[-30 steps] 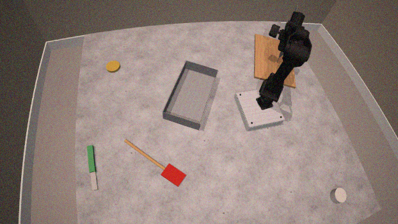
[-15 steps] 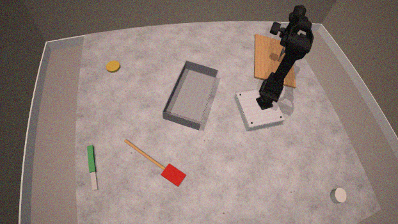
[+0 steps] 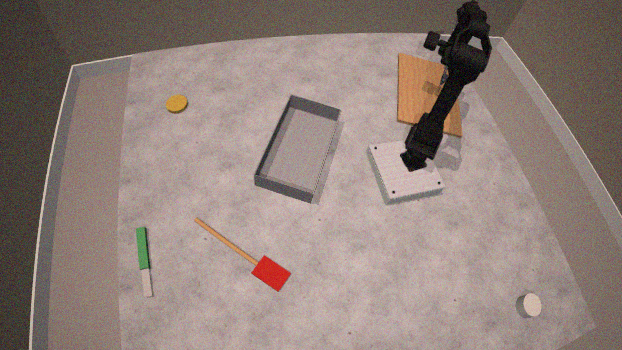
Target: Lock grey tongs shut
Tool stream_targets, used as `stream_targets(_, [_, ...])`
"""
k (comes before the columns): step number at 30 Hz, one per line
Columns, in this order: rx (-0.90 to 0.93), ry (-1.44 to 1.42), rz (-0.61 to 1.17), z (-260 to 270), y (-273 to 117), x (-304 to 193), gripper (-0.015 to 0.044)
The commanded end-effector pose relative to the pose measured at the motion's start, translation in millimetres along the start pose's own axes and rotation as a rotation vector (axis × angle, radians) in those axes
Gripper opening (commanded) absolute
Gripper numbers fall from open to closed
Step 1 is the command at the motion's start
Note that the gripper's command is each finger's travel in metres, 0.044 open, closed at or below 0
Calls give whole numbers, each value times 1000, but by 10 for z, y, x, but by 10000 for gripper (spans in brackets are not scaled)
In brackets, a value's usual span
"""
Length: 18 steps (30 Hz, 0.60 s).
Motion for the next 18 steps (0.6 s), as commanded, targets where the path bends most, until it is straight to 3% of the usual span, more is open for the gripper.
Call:
stream_targets(1, [-13, -3, -53, -1, -68, -44, -150])
stream_targets(10, [-34, -3, -191, -1, -144, -44, -150])
stream_targets(18, [-36, -3, -201, -1, -150, -43, -150])
Point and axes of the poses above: the point midway between the two fingers, 35 mm back from their tips, its own y axis out along the fingers, its own z axis across the jaws, x = y × z, the point moved 3 cm from there along -y, back along the fingers, and after that the axes turned 7 degrees about -y, right-handed, at the moved point
